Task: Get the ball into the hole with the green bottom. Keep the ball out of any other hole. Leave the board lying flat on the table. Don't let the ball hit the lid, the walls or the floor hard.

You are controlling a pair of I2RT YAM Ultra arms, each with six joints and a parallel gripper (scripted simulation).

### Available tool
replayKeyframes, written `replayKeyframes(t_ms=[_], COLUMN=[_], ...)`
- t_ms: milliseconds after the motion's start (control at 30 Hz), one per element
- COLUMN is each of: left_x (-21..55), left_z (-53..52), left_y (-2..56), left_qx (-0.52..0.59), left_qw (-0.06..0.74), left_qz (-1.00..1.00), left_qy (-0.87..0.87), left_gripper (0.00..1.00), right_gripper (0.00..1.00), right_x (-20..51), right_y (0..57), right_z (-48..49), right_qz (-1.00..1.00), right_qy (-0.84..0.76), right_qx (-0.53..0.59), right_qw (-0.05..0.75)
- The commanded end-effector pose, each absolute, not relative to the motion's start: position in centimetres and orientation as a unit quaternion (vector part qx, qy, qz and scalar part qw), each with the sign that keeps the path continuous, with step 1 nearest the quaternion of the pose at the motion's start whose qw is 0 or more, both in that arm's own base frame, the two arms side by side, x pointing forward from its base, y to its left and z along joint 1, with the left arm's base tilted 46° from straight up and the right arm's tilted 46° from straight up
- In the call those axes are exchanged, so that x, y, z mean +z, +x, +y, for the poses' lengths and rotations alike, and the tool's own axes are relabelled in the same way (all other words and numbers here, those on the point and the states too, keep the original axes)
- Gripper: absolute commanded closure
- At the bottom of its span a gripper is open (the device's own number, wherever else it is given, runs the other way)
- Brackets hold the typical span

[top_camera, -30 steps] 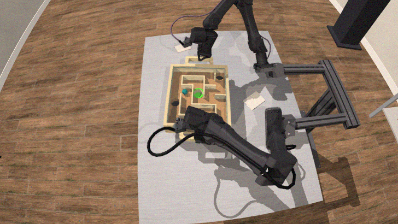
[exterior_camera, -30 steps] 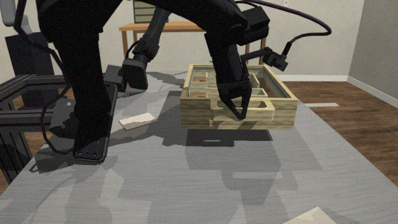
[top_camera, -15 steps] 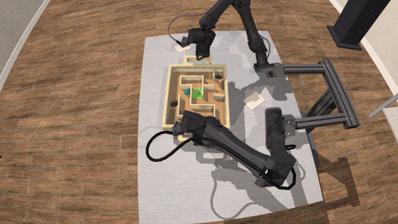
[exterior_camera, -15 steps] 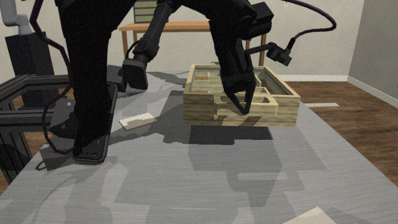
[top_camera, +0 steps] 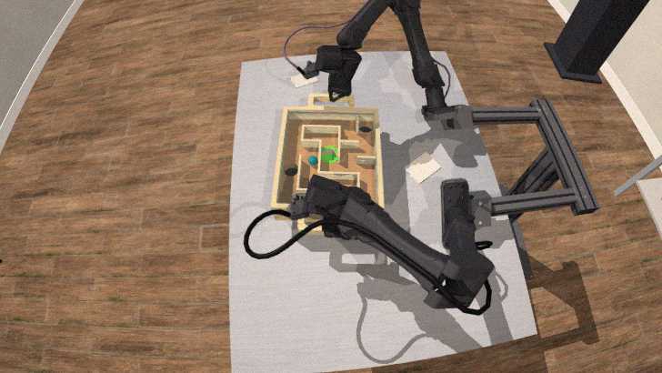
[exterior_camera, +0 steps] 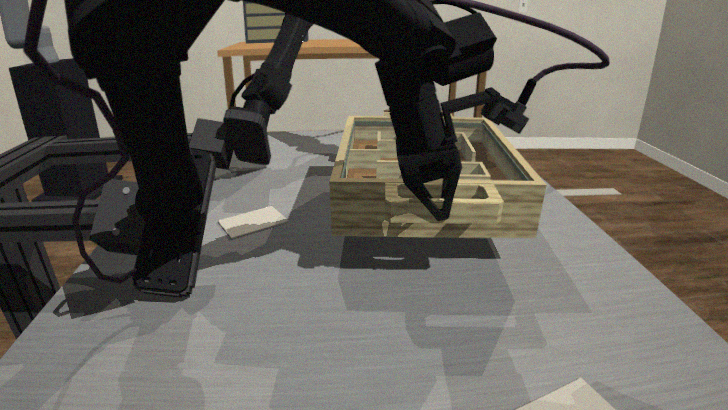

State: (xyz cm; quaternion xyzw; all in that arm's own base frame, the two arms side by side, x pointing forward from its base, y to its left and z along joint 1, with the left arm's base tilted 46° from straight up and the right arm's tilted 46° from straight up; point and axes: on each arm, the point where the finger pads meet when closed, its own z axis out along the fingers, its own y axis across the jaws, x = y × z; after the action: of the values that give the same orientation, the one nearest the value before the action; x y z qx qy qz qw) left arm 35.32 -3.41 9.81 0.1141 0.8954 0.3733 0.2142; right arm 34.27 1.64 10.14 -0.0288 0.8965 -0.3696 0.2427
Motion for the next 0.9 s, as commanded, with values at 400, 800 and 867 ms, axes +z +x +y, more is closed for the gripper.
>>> replayKeyframes(t_ms=[400, 800, 867], left_x=[10.8, 11.3, 11.5], left_z=[-5.1, -4.8, -4.9], left_y=[36.5, 36.2, 35.9], left_qx=[0.338, 0.367, 0.383], left_qw=[0.27, 0.235, 0.22], left_qz=[0.891, 0.892, 0.889], left_qy=[0.137, 0.121, 0.117], left_gripper=[1.0, 1.0, 1.0], right_gripper=[1.0, 1.0, 1.0], right_x=[13.2, 13.5, 13.4], right_y=[35.5, 36.1, 36.4], right_z=[5.0, 5.3, 5.3], right_qz=[0.871, 0.887, 0.894], right_qy=[-0.051, -0.042, -0.042], right_qx=[-0.379, -0.352, -0.338], right_qw=[0.308, 0.296, 0.293])
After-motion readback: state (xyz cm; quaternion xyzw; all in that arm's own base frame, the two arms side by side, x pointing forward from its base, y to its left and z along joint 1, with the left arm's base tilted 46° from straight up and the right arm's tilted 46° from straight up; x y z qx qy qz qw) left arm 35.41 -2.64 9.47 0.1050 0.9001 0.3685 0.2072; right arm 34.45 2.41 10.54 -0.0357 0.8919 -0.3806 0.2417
